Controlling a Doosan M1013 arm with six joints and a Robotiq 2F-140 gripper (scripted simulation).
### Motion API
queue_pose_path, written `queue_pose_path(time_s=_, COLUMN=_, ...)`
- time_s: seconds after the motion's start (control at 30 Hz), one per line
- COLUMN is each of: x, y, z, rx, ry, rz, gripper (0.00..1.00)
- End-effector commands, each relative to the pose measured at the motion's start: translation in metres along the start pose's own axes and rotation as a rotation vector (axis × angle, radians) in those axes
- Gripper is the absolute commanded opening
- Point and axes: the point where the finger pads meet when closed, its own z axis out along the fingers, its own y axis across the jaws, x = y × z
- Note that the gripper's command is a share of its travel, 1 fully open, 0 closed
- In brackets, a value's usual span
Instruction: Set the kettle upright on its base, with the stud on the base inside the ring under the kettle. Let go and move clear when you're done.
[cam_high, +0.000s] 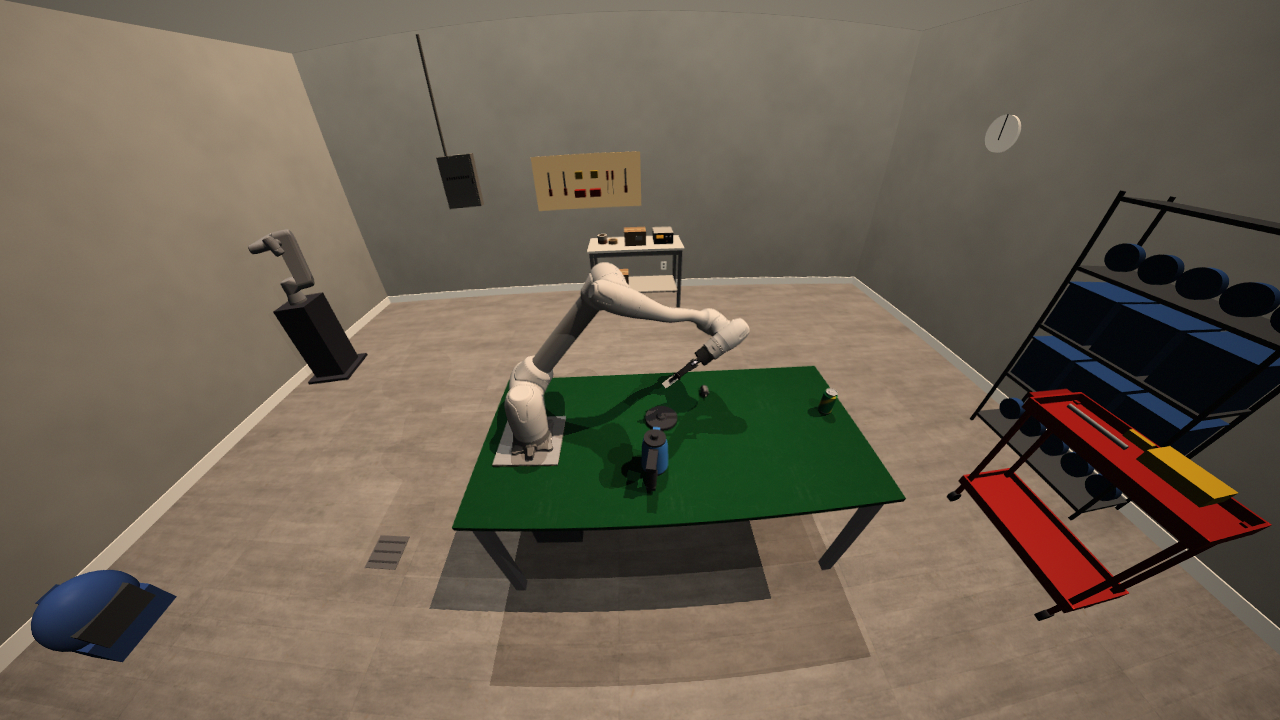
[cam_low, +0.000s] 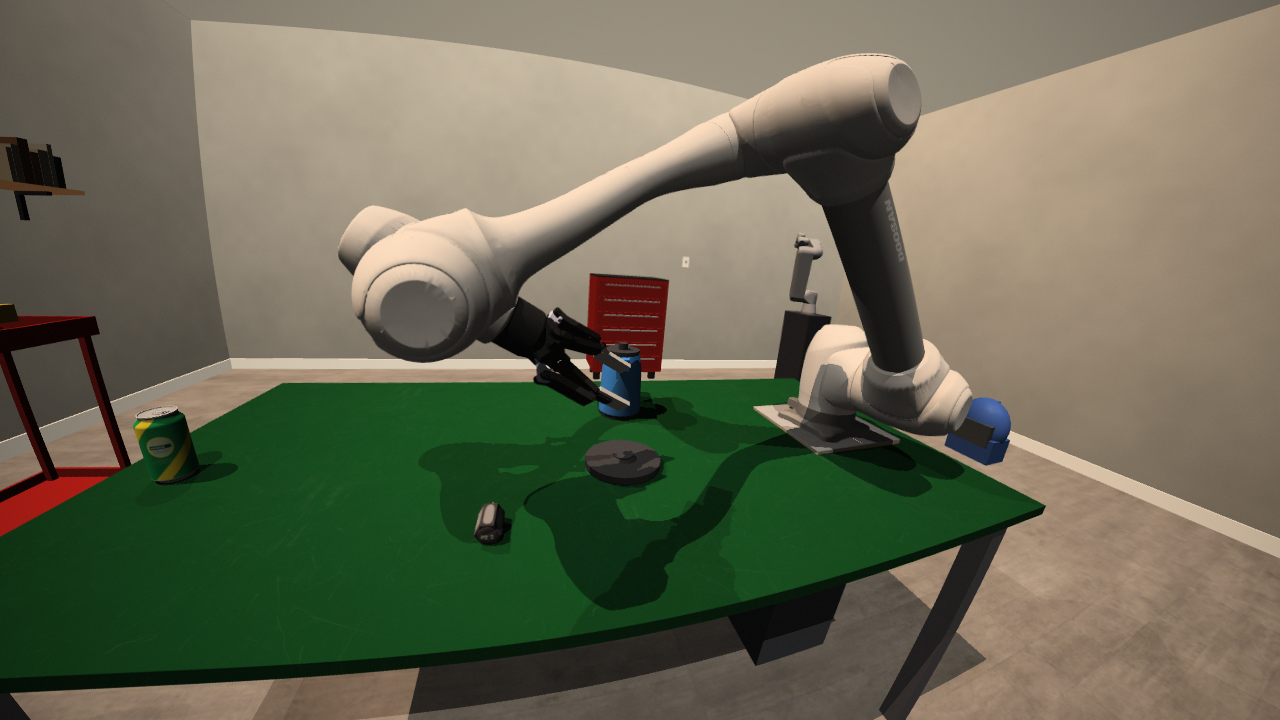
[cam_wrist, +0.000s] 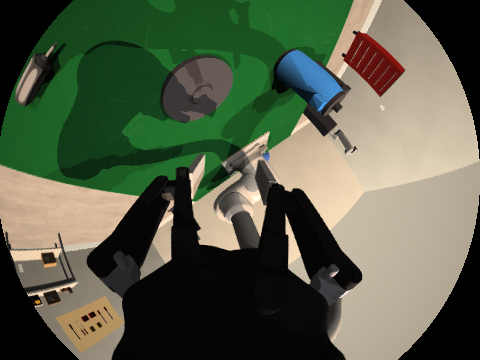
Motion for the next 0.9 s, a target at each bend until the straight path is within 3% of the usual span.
queue_pose_path(time_s=0.0, x=-0.002, y=0.015, z=-0.004, rx=0.112, ry=0.090, rz=-0.105, gripper=0.52)
queue_pose_path(time_s=0.27, x=-0.006, y=0.041, z=-0.019, rx=0.285, ry=0.297, rz=-0.288, gripper=0.52)
queue_pose_path(time_s=0.33, x=-0.006, y=0.041, z=-0.019, rx=0.285, ry=0.297, rz=-0.288, gripper=0.52)
queue_pose_path(time_s=0.6, x=-0.013, y=0.069, z=-0.039, rx=0.404, ry=0.524, rz=-0.438, gripper=0.52)
queue_pose_path(time_s=0.87, x=-0.020, y=0.090, z=-0.056, rx=0.460, ry=0.700, rz=-0.529, gripper=0.52)
